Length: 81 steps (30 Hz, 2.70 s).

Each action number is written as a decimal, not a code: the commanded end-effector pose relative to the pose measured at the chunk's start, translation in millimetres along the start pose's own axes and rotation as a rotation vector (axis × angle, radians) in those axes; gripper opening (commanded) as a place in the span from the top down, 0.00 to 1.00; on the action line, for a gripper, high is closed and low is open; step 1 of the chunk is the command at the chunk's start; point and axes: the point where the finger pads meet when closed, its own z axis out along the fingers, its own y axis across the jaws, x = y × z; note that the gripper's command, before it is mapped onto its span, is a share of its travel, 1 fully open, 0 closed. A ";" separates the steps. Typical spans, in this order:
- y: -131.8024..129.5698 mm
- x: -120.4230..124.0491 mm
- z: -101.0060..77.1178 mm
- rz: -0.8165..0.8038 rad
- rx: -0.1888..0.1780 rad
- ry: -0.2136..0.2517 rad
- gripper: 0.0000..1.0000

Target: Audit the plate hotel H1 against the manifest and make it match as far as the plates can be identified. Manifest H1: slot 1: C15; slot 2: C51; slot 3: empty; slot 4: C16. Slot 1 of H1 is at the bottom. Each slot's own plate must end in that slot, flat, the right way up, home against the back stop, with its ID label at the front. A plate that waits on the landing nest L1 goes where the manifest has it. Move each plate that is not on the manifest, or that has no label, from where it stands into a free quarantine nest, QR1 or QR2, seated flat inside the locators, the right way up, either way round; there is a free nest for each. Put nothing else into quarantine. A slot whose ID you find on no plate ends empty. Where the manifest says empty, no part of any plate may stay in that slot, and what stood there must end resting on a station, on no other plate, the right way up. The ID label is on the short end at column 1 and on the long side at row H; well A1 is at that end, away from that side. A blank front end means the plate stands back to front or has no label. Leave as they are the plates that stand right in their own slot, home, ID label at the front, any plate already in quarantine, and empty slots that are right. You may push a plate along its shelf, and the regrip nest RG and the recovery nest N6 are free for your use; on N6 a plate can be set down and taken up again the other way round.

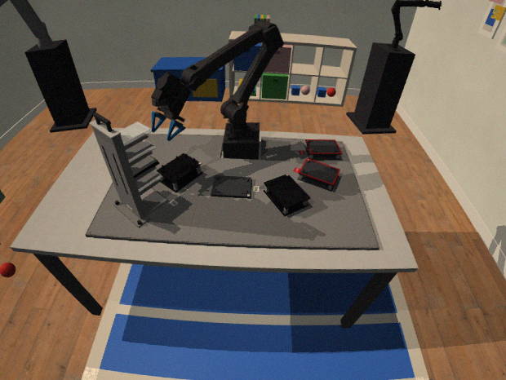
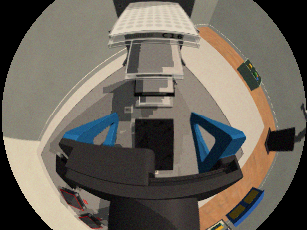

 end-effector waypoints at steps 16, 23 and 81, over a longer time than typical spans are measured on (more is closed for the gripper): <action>-3.0 -27.8 -6.5 -0.009 0.008 -0.051 0.00; -3.0 -27.8 -6.5 -0.009 0.008 -0.051 0.00; -0.8 36.7 8.0 -0.011 0.002 -0.022 0.00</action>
